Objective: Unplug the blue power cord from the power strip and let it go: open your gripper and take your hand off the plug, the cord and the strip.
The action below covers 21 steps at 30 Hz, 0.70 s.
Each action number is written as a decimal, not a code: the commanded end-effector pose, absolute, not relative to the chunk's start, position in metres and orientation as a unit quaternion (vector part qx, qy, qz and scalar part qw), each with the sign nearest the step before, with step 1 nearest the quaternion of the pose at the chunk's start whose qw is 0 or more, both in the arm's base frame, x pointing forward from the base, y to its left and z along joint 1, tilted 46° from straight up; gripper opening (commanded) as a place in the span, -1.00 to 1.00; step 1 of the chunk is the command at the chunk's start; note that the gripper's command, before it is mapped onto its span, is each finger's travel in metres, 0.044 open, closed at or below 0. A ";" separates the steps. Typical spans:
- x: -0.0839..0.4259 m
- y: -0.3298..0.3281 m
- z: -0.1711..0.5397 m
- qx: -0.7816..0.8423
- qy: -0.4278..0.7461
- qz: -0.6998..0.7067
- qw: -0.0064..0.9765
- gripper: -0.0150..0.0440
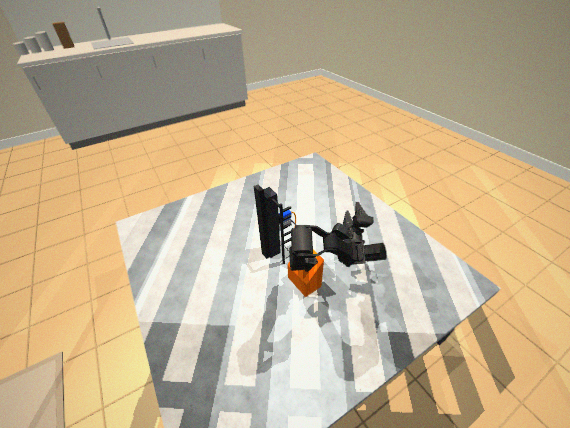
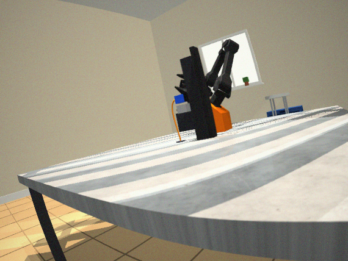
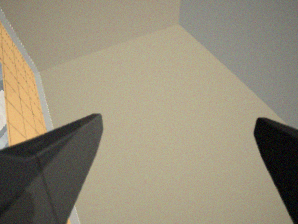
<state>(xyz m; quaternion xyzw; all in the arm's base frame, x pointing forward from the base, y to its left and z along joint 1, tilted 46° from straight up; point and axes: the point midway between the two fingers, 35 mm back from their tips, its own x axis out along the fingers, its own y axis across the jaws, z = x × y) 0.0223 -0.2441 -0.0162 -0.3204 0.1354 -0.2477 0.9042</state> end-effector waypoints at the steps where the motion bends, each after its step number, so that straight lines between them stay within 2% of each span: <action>1: 0.023 -0.244 -0.017 -0.316 0.135 -0.246 0.906 0.78; 4: 0.033 -0.248 -0.022 -0.254 0.133 -0.219 0.933 0.51; 9: 0.075 -0.256 -0.040 -0.015 0.159 -0.122 0.980 0.06; 14: 0.125 -0.245 -0.051 0.236 0.234 -0.033 0.942 0.05; 21: 0.184 -0.211 -0.052 0.486 0.391 0.013 0.782 0.05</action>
